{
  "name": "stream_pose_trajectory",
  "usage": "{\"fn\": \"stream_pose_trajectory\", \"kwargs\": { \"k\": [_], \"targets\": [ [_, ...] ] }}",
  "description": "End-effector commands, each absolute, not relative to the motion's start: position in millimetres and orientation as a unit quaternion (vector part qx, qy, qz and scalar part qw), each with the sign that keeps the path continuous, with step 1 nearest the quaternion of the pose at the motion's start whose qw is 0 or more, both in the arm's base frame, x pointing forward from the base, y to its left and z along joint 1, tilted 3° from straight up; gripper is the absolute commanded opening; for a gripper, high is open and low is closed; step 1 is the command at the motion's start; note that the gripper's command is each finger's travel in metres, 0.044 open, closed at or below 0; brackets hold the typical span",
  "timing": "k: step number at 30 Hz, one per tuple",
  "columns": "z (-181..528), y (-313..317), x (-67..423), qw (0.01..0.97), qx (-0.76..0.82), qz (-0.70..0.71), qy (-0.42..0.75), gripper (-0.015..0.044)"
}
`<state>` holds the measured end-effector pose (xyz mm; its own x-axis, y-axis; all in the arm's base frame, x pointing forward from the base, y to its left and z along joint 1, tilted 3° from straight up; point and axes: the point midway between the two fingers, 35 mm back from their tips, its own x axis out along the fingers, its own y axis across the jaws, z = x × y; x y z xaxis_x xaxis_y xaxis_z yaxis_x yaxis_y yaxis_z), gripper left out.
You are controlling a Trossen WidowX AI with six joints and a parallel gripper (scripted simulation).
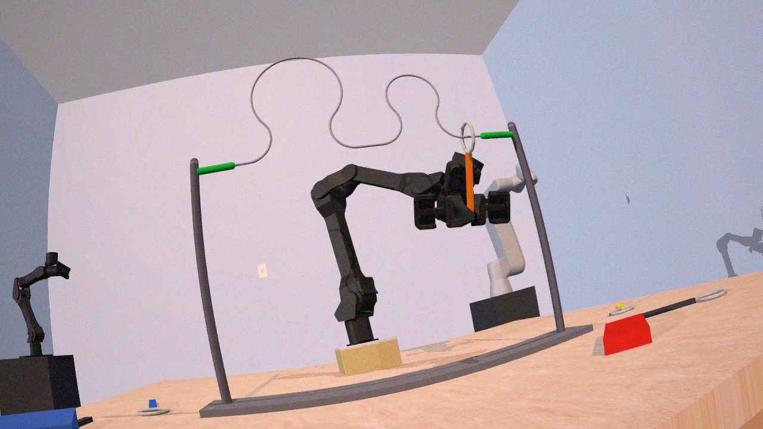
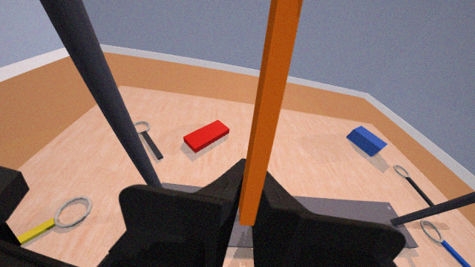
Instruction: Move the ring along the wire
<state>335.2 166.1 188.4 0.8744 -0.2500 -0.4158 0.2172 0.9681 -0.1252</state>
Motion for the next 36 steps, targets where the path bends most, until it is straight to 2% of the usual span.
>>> {"fn": "stream_pose_trajectory", "kwargs": {
  "k": [1, 36],
  "targets": [
    [190, 175, 336, 0.969, -0.02, -0.116, 0.219, -0.015],
    [189, 213, 340, 0.969, -0.007, -0.113, 0.218, -0.015]
  ]
}}
